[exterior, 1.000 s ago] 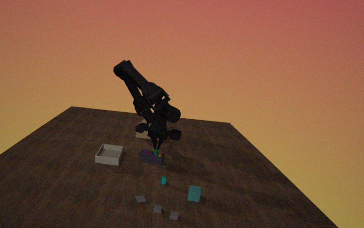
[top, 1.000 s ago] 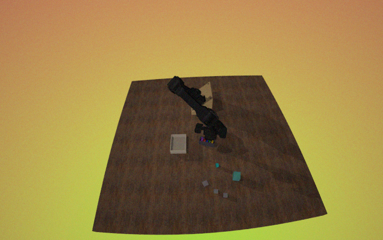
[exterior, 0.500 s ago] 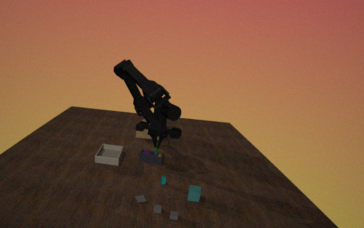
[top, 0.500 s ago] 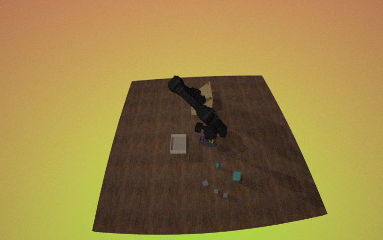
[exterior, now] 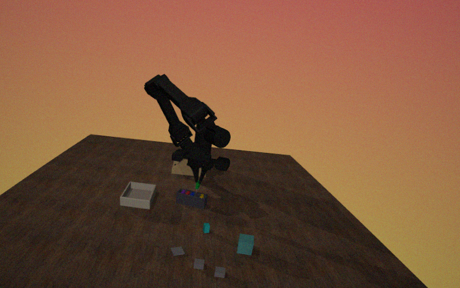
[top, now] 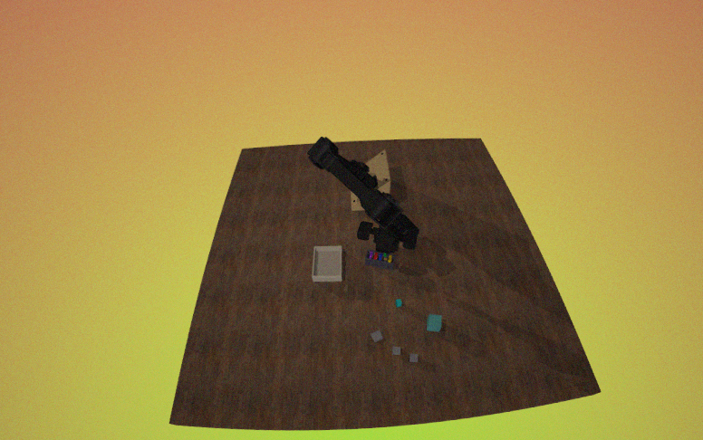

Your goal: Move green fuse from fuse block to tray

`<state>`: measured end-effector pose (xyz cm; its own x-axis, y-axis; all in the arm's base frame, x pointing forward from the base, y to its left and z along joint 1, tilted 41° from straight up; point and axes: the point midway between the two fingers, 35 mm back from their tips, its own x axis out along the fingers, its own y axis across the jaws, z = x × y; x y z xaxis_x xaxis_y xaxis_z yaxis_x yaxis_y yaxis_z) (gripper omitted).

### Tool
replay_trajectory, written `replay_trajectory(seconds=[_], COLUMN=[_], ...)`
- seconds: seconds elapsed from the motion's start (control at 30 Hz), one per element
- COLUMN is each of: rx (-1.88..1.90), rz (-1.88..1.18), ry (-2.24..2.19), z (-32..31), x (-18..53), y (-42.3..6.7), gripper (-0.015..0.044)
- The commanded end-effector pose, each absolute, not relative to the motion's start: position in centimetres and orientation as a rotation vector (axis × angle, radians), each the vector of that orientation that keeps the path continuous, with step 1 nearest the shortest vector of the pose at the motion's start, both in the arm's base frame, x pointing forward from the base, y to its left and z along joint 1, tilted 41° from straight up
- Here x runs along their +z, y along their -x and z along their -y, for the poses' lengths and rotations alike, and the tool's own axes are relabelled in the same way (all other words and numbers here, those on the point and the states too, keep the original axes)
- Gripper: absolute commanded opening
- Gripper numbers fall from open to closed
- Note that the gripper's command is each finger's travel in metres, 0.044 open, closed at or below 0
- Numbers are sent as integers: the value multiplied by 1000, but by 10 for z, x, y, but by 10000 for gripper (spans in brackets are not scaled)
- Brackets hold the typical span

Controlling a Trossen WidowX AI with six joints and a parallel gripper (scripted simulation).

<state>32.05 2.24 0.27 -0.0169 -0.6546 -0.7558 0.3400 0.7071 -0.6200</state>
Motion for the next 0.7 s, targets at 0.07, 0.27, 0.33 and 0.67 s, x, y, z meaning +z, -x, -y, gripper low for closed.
replay_trajectory(seconds=[0.07,0.27,0.33,0.67], rx=[-807,-801,-798,-792], rz=[-1377,-1380,-1381,-1380], ry=[281,277,274,271], z=[-29,-17,-6,52], x=[10,23,33,83], y=[-320,-325,-327,-330], gripper=[0,0,0,0])
